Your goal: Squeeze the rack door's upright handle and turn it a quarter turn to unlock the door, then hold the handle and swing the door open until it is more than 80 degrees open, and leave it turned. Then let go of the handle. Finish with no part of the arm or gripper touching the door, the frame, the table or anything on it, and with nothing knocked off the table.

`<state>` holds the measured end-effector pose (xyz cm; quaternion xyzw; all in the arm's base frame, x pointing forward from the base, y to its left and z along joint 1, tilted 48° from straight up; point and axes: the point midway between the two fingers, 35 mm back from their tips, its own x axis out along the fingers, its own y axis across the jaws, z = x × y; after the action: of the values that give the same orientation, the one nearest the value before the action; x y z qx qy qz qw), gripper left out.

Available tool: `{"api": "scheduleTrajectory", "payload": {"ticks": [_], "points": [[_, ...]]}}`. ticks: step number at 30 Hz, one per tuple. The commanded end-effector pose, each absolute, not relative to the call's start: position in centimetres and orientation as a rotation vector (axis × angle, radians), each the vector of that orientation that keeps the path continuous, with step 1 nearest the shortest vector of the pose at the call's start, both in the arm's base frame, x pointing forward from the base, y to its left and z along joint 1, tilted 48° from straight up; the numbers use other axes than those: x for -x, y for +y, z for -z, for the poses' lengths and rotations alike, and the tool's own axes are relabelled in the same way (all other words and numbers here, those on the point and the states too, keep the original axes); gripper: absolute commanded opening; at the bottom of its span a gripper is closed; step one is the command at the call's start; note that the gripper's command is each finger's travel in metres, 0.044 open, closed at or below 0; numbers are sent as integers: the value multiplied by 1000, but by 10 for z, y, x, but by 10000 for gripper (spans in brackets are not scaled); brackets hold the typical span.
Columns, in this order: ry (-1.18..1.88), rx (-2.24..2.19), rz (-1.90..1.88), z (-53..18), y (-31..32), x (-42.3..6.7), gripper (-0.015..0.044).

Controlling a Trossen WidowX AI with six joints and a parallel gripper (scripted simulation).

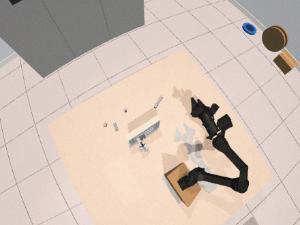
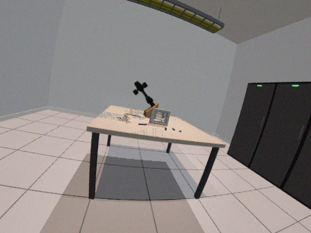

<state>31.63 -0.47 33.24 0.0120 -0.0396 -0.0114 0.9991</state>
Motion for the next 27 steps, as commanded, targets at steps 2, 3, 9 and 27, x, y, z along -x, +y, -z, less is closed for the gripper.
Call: {"api": "scheduleTrajectory", "payload": {"ticks": [2, 3, 9, 27], "points": [[-72, -28, 20, -331, -4, -318, 347], [-62, -32, 16, -329, -2, -319, 321], [42, -72, -13, -307, 11, -336, 286], [457, -68, 19, -222, 46, -374, 286]]}}
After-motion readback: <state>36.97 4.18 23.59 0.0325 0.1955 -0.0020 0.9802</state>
